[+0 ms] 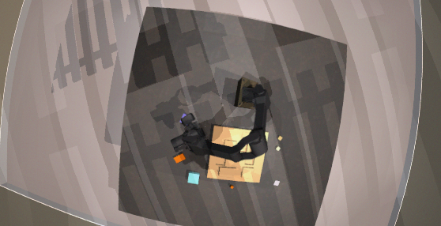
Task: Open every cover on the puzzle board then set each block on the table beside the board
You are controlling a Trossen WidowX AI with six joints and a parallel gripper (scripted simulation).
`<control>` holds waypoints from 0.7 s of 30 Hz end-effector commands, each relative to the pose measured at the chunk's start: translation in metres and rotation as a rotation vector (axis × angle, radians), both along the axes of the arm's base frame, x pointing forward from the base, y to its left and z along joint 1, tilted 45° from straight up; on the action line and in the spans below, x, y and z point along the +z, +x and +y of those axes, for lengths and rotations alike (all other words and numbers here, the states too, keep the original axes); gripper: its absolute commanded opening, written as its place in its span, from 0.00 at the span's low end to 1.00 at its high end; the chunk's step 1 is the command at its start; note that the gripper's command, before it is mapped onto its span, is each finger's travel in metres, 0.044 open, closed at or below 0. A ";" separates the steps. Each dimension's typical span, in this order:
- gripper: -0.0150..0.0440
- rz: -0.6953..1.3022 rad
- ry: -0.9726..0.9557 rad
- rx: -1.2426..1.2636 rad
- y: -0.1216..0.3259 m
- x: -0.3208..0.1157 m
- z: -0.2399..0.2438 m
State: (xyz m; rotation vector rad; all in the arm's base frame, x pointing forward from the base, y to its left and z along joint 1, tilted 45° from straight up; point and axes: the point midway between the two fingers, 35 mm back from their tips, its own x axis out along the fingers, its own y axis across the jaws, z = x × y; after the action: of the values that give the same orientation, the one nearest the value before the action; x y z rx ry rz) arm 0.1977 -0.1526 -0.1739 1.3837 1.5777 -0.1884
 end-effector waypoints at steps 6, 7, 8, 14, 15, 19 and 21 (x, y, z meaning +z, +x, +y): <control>0.39 0.003 0.009 -0.006 0.001 -0.011 0.013; 0.39 0.003 0.009 -0.006 0.002 -0.012 0.014; 0.39 0.003 0.009 -0.006 0.002 -0.013 0.015; 0.39 0.003 0.010 -0.006 0.003 -0.020 0.022; 0.39 0.003 0.010 -0.006 0.003 -0.021 0.023; 0.39 0.002 0.011 -0.005 0.004 -0.026 0.028; 0.39 0.002 0.011 -0.005 0.004 -0.028 0.030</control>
State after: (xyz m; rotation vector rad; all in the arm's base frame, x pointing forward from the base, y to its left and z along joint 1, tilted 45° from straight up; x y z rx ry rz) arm 0.2021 -0.1281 -0.1983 1.3853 1.5773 -0.1855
